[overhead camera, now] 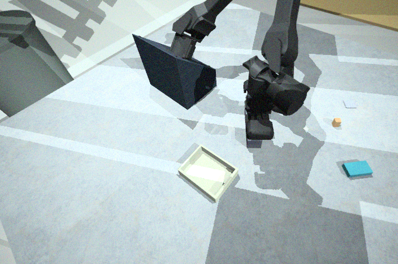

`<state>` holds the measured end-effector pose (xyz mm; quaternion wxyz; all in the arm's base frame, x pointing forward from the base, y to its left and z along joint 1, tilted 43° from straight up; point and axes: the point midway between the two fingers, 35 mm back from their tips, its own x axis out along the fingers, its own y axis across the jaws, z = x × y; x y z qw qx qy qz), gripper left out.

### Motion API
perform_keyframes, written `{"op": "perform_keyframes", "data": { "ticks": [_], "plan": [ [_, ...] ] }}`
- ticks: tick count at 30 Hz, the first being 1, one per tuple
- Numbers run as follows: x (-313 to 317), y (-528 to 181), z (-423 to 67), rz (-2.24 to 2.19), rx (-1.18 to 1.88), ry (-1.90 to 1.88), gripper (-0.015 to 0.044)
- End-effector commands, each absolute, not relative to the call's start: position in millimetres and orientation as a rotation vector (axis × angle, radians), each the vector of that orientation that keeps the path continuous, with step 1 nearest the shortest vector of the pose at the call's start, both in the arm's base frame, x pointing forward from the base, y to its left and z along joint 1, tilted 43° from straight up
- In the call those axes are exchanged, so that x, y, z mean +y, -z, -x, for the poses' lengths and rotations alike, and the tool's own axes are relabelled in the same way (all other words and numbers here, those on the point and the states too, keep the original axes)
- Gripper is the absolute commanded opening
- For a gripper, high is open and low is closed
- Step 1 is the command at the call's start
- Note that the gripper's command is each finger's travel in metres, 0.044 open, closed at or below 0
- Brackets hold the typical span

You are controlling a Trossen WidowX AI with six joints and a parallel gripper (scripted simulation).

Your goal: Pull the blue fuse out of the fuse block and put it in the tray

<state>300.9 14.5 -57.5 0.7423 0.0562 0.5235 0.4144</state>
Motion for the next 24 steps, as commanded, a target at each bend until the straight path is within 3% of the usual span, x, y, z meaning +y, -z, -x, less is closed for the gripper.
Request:
{"op": "perform_keyframes", "data": {
  "ticks": [1, 24],
  "plan": [
    [11.3, 55.4, -301.3, -0.118, 1.144, -0.904, 0.0],
    [3.8, 47.0, -299.8, -0.12, 1.144, -0.904, 0.0]
  ]
}}
